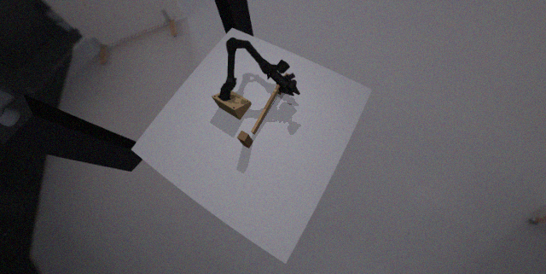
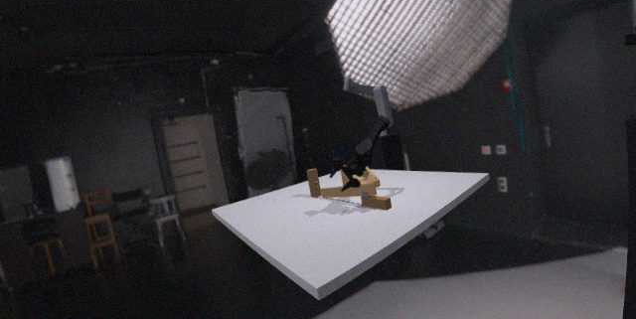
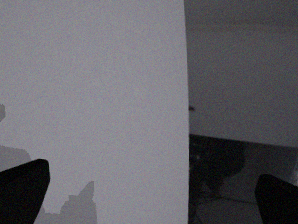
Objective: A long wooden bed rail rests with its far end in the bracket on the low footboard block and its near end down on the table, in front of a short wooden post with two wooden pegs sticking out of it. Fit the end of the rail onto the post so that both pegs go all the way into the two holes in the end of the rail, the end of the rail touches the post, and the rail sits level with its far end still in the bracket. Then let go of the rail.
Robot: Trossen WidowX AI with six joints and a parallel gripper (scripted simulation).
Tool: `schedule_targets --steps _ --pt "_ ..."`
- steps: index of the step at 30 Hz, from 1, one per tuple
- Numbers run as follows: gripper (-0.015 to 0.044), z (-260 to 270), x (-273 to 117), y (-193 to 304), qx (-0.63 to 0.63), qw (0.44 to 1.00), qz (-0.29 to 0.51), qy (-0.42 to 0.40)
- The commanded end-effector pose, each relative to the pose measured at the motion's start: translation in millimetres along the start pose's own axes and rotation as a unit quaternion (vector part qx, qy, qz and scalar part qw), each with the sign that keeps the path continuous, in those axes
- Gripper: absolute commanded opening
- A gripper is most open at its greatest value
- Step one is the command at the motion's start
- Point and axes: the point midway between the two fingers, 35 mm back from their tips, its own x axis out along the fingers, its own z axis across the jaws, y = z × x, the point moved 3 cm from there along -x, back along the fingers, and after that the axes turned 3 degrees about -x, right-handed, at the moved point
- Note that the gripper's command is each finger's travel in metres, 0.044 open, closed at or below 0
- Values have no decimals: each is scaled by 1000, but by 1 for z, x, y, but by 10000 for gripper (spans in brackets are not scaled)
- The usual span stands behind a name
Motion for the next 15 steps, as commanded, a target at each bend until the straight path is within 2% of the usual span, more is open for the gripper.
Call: schedule_targets --steps 1,5,8,12,15 --pt "440 7 18 58 -87 989 79 -86" --pt "440 15 20 120 -153 958 132 -203" --pt "440 22 11 163 -177 927 143 -298" --pt "440 31 -10 209 -171 889 114 -409" --pt "440 38 -33 235 -139 867 57 -475"
